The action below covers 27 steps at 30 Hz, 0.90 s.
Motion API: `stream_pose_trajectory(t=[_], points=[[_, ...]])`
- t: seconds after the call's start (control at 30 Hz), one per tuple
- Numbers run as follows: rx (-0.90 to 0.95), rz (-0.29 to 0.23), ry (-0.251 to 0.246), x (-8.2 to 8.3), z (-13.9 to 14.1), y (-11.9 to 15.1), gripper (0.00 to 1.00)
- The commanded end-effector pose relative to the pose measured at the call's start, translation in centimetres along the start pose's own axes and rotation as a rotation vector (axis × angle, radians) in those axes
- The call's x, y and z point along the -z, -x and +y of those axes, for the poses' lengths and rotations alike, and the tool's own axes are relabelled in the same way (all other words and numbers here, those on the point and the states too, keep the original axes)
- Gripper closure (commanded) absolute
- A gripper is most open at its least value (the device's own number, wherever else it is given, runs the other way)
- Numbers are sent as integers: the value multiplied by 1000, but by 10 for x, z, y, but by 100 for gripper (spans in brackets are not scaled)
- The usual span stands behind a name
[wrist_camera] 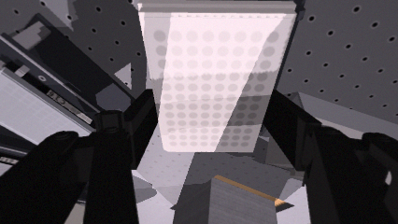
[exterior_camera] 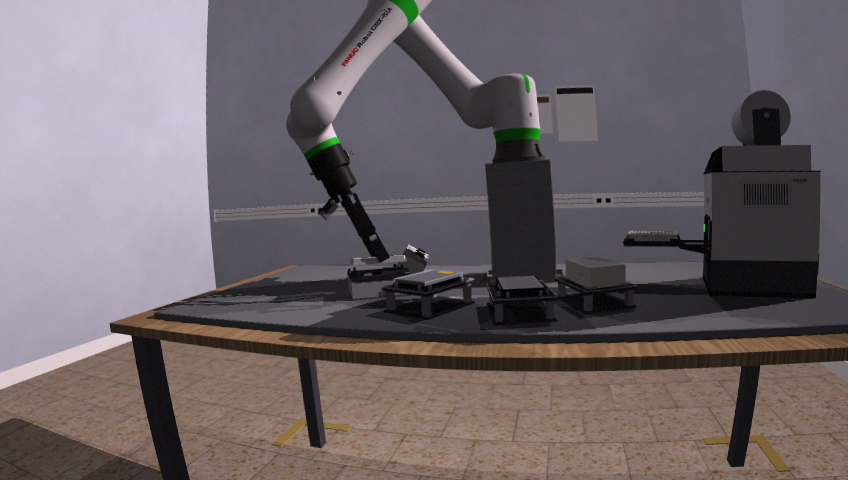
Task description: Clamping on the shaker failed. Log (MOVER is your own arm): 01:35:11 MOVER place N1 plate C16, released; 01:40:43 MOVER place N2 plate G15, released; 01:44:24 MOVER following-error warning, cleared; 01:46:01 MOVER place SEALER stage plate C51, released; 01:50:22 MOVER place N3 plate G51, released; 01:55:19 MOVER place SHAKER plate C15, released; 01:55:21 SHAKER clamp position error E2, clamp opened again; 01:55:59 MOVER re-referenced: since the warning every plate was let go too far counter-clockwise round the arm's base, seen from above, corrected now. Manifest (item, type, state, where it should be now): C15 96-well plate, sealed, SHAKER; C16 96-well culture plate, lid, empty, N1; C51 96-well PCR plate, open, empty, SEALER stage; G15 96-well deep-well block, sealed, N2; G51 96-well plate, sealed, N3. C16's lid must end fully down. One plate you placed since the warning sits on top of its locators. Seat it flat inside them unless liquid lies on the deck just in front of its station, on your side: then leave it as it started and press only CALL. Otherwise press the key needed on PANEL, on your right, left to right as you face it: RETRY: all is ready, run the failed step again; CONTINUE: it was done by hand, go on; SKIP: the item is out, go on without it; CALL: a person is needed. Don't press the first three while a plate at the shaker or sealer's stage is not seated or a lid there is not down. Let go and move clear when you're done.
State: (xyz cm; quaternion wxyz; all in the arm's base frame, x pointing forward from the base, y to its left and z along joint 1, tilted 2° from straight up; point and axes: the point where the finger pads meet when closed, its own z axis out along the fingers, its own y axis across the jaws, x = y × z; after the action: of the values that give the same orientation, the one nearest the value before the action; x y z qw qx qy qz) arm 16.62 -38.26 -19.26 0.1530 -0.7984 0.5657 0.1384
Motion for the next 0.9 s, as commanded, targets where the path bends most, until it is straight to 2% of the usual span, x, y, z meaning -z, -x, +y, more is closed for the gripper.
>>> stream_pose_trajectory(t=[0.0,0.87], points=[[0,2,0,7,-1,2,90],[0,2,0,43,-5,19,90]])
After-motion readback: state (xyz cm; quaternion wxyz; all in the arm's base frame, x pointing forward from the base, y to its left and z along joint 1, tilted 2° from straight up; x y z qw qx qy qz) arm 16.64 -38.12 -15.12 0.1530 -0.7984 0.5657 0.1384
